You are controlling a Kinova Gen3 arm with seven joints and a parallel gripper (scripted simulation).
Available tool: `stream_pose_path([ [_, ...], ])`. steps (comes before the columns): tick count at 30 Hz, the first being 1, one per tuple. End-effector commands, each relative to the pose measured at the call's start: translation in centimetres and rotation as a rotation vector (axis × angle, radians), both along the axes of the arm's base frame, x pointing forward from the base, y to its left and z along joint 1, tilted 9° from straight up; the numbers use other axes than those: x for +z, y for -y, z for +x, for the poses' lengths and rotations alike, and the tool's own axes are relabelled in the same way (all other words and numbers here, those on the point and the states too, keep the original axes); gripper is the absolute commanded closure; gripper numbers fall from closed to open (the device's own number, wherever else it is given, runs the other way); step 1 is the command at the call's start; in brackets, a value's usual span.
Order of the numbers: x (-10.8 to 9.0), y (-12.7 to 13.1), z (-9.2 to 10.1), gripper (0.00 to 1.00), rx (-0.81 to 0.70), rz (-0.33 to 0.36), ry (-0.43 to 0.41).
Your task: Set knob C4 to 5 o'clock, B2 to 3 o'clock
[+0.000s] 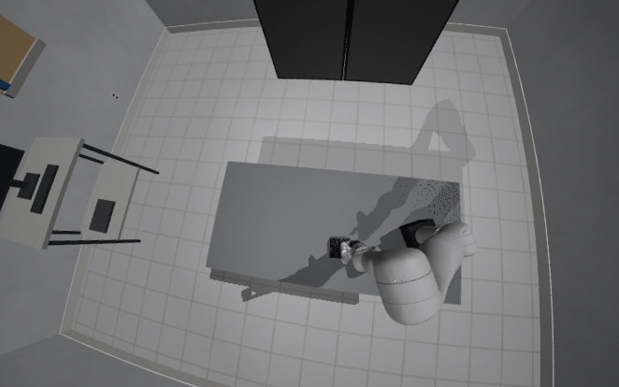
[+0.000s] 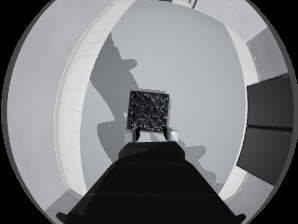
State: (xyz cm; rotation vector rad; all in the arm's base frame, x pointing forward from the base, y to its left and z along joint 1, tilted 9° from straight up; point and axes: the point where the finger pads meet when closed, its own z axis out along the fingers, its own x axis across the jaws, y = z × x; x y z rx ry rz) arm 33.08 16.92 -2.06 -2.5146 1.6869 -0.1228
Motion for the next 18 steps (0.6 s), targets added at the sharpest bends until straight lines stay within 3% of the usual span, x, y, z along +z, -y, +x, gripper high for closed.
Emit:
stream_pose_path([
  [1,0.04,0.01,0.07,0.00,-0.003,0.002,0.002],
  [18,0.03,-0.15,0.05,0.00,-0.016,0.009,-0.001],
])
